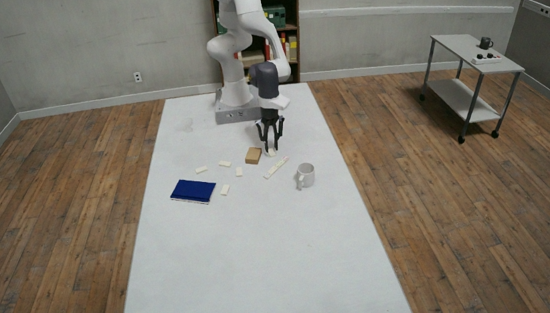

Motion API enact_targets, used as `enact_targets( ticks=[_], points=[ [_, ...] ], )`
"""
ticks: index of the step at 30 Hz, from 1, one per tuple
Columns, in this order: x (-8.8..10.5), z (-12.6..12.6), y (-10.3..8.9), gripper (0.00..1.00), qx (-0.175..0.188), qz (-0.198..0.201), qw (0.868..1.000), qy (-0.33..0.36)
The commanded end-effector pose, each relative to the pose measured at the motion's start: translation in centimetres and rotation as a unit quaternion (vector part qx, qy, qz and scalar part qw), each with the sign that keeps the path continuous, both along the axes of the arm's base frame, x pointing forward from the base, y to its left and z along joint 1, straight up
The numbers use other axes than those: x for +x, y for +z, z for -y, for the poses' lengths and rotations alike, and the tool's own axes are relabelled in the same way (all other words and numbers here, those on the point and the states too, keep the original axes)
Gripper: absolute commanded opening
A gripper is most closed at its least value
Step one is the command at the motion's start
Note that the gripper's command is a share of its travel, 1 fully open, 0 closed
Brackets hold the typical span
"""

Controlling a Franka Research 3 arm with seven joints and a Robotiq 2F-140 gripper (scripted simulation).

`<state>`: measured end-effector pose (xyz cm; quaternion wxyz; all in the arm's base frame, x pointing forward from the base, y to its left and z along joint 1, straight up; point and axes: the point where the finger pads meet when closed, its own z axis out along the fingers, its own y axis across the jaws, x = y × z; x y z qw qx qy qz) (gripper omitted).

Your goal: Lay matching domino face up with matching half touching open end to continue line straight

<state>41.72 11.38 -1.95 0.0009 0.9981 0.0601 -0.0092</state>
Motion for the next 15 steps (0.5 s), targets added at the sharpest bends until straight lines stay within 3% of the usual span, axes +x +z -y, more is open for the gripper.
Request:
enact_targets(
  ticks=[1,15],
  points=[
    [0.55,-0.19,-0.25,0.33,0.004,0.007,1.0,0.007],
    [0.54,-0.2,-1.2,0.33,0.004,0.007,1.0,0.007]
  ],
)
